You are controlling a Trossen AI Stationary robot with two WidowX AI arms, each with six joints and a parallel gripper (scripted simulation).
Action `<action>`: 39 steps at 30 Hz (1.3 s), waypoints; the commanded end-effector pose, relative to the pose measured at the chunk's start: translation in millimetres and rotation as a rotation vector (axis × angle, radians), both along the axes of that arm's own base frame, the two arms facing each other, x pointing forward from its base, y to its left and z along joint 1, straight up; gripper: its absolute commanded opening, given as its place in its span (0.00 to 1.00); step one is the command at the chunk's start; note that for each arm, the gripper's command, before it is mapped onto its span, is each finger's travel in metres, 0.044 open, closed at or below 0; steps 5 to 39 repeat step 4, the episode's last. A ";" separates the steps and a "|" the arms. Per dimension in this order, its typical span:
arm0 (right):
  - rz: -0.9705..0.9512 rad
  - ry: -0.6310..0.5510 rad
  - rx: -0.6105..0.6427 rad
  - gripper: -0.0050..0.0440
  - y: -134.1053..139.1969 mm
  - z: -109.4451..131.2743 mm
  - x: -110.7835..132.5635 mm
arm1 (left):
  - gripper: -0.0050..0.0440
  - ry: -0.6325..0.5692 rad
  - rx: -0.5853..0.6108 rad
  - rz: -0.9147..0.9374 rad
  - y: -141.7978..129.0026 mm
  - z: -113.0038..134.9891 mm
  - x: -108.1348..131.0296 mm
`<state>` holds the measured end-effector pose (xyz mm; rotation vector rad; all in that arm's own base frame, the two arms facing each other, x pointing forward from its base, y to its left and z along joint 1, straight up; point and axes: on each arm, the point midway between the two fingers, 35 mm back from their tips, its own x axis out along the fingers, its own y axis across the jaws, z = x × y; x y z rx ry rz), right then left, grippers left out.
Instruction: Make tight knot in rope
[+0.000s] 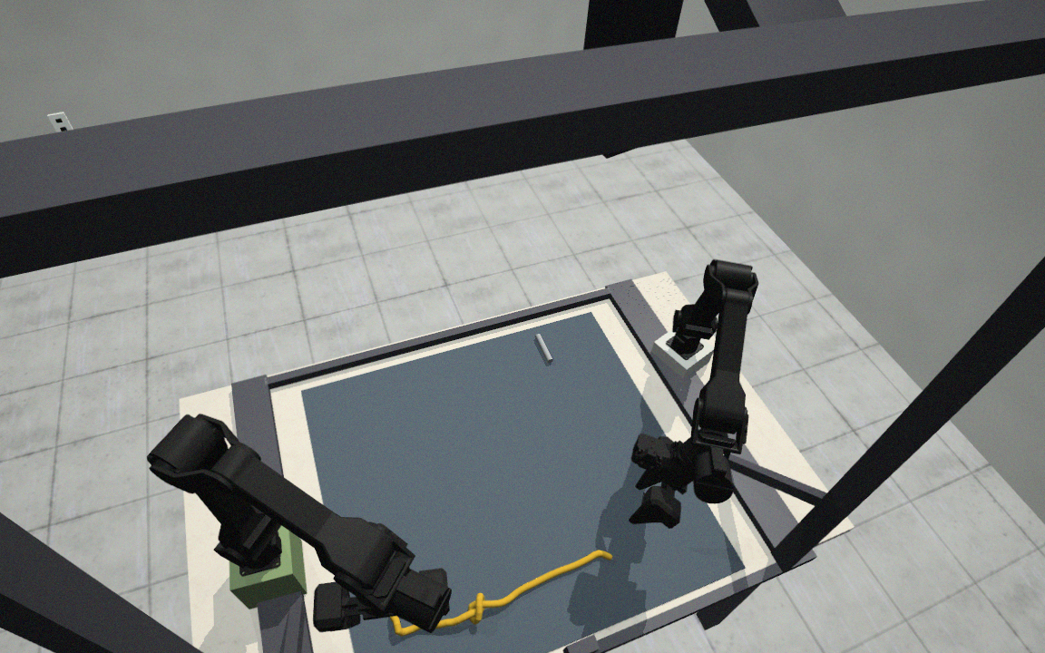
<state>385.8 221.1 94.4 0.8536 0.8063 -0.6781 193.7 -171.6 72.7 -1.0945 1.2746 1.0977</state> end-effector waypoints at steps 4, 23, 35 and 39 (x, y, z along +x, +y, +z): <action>-0.002 -0.046 0.040 1.00 3.0 35.0 3.4 | 1.00 -0.013 -0.015 -0.002 -2.0 5.1 1.8; -0.002 -0.046 0.040 1.00 3.0 35.0 3.4 | 1.00 -0.013 -0.015 -0.002 -2.0 5.1 1.8; -0.002 -0.046 0.040 1.00 3.0 35.0 3.4 | 1.00 -0.013 -0.015 -0.002 -2.0 5.1 1.8; -0.002 -0.046 0.040 1.00 3.0 35.0 3.4 | 1.00 -0.013 -0.015 -0.002 -2.0 5.1 1.8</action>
